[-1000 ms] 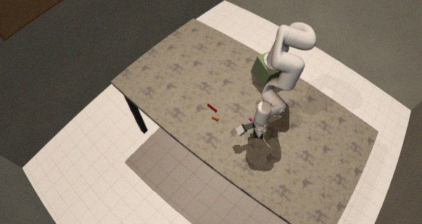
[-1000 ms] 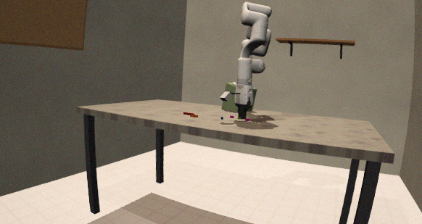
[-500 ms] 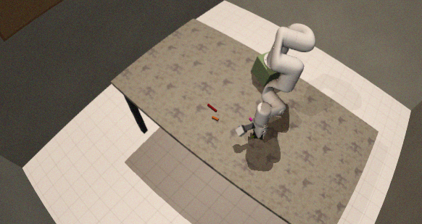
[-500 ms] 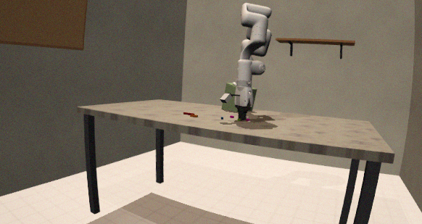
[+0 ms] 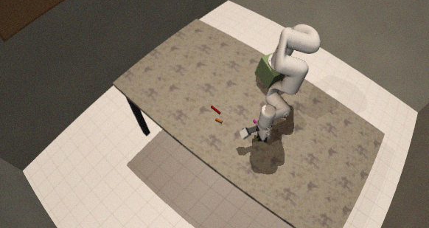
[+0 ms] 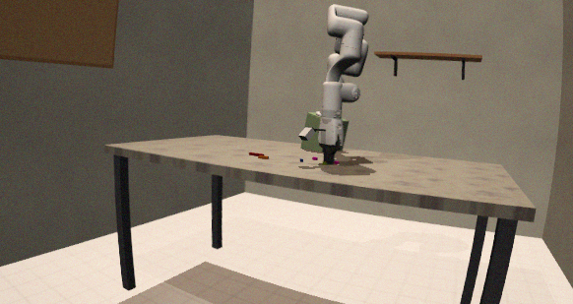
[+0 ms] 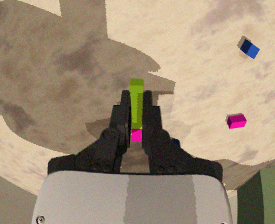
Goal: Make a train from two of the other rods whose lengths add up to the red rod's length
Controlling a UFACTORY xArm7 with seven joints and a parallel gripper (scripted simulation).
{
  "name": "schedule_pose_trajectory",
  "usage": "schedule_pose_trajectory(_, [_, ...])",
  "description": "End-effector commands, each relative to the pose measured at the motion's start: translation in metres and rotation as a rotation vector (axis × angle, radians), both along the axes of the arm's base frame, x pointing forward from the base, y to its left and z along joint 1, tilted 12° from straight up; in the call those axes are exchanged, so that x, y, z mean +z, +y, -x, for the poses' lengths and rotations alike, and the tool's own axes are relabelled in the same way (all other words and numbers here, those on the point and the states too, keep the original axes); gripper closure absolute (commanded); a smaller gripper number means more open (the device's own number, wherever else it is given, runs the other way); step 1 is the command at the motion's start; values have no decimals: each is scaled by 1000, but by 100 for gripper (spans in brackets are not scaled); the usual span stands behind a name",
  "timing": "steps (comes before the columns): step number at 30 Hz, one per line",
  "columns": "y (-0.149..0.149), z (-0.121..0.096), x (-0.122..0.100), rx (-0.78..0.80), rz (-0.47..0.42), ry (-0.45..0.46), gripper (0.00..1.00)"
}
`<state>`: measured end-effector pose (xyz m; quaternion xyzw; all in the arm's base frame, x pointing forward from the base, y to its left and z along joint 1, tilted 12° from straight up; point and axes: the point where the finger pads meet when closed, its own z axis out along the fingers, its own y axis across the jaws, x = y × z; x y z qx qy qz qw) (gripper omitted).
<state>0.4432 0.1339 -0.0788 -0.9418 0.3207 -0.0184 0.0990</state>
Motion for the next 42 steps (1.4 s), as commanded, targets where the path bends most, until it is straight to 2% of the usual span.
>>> schedule_pose_trajectory(1, [0,-1,1,-1,0,-3,96])
schedule_pose_trajectory(24, [0,-1,1,-1,0,-3,96])
schedule_pose_trajectory(25, [0,-1,1,-1,0,-3,92])
schedule_pose_trajectory(27, [0,-1,1,-1,0,-3,92])
schedule_pose_trajectory(28, [0,-1,1,-1,0,-3,88])
schedule_pose_trajectory(32, [0,-1,1,-1,0,-3,88])
schedule_pose_trajectory(33, [0,-1,1,-1,0,-3,84])
schedule_pose_trajectory(35, [0,-1,1,-1,0,-3,84])
schedule_pose_trajectory(36, [0,-1,1,-1,0,-3,80])
schedule_pose_trajectory(38, [0,-1,1,-1,0,-3,80])
schedule_pose_trajectory(39, [0,-1,1,-1,0,-3,76])
schedule_pose_trajectory(42, [0,-1,1,-1,0,-3,76])
